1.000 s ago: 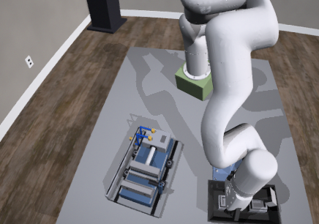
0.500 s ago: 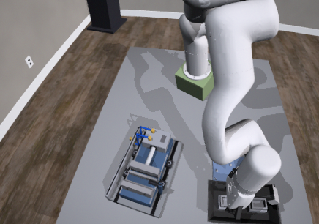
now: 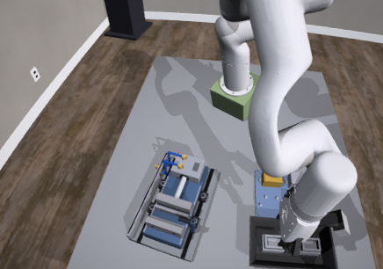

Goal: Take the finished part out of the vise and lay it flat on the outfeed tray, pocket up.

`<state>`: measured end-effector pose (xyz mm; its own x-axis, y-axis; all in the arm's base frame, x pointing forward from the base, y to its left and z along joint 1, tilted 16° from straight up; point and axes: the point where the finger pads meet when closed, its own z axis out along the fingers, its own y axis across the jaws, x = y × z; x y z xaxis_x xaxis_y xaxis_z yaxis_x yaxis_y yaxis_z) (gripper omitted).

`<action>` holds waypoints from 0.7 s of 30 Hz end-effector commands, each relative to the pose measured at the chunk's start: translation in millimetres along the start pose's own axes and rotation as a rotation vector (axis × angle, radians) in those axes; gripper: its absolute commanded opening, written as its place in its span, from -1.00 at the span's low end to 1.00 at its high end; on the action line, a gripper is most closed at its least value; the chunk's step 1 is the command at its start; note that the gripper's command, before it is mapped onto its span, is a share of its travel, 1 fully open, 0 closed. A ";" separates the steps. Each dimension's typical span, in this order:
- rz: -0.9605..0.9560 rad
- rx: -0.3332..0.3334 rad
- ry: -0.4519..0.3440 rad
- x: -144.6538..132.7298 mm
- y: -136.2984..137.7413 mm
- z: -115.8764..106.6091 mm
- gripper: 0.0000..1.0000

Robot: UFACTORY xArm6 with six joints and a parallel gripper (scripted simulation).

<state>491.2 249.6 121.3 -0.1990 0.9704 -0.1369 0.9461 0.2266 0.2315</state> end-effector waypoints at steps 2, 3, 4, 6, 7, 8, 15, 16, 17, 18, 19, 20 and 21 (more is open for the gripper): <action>0.001 -0.005 0.002 0.3 1.6 -26.7 0.37; 0.001 -0.005 0.002 0.3 1.6 -31.4 0.37; 0.001 -0.005 0.002 0.3 1.6 -35.7 0.37; 0.001 -0.005 0.002 0.3 1.5 -43.1 0.37; 0.001 -0.005 0.002 0.3 1.5 -46.2 0.37; 0.001 -0.005 0.002 0.3 1.5 -48.9 0.37; 0.001 -0.005 0.002 0.3 1.5 -56.3 0.37; 0.000 -0.005 0.002 0.3 1.5 -56.8 0.37; 0.000 -0.005 0.002 0.2 1.5 -57.0 0.37; 0.000 -0.005 0.002 0.2 1.5 -57.1 0.37; 0.000 -0.005 0.002 0.2 1.5 -57.2 0.37; 0.000 -0.005 0.002 0.2 1.5 -57.2 -1.00; 0.000 -0.005 0.002 0.2 1.5 -57.2 -1.00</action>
<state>477.0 254.0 174.2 -0.1989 0.9704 -0.1370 0.9459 0.2266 0.2320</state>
